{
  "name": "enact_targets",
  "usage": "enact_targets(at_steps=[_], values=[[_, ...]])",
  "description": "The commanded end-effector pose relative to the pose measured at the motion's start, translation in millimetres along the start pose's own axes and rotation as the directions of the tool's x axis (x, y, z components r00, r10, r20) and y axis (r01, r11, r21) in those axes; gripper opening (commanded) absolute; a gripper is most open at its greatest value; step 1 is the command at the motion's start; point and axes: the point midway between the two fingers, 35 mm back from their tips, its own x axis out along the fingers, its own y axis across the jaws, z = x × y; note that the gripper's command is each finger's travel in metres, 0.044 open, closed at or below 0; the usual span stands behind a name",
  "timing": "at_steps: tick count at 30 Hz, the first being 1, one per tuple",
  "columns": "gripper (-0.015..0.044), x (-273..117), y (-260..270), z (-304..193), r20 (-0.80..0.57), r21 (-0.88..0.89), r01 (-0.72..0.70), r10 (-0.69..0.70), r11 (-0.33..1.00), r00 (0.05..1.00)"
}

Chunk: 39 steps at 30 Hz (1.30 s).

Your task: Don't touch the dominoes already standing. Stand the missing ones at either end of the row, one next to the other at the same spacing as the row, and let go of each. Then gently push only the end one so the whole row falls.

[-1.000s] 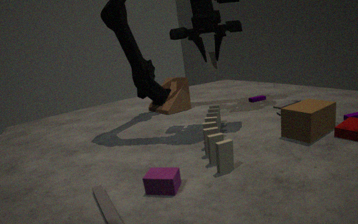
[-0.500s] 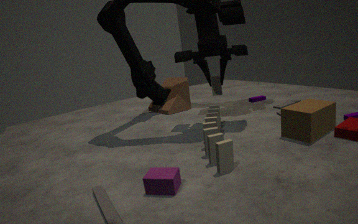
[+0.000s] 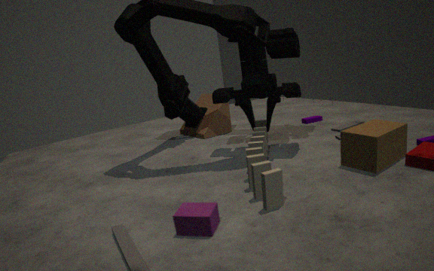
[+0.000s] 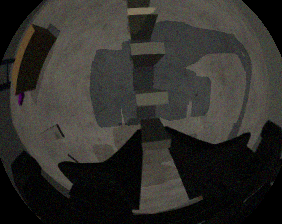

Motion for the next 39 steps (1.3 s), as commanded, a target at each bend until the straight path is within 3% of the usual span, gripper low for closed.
enact_targets(at_steps=[1,8,21,25,33,39], values=[[0.0107,3.0,0.2,0.2,0.007,-0.004,-0.004,0.004,1.0,1.0],[0.0107,3.0,0.2,0.2,0.007,-0.004,-0.004,0.004,1.0,1.0],[0.044,3.0,0.2,0.2,0.007,-0.004,-0.004,0.004,1.0,1.0],[0.044,-6.6,2.7,0.6,0.007,-0.013,-0.009,0.009,1.0,1.0],[0.044,-118.6,1.4,-2.2,0.02,-0.089,-0.031,0.033,0.996,0.999],[0.044,-127.6,-0.9,-2.8,0.022,-0.093,-0.03,0.032,0.995,0.999]])
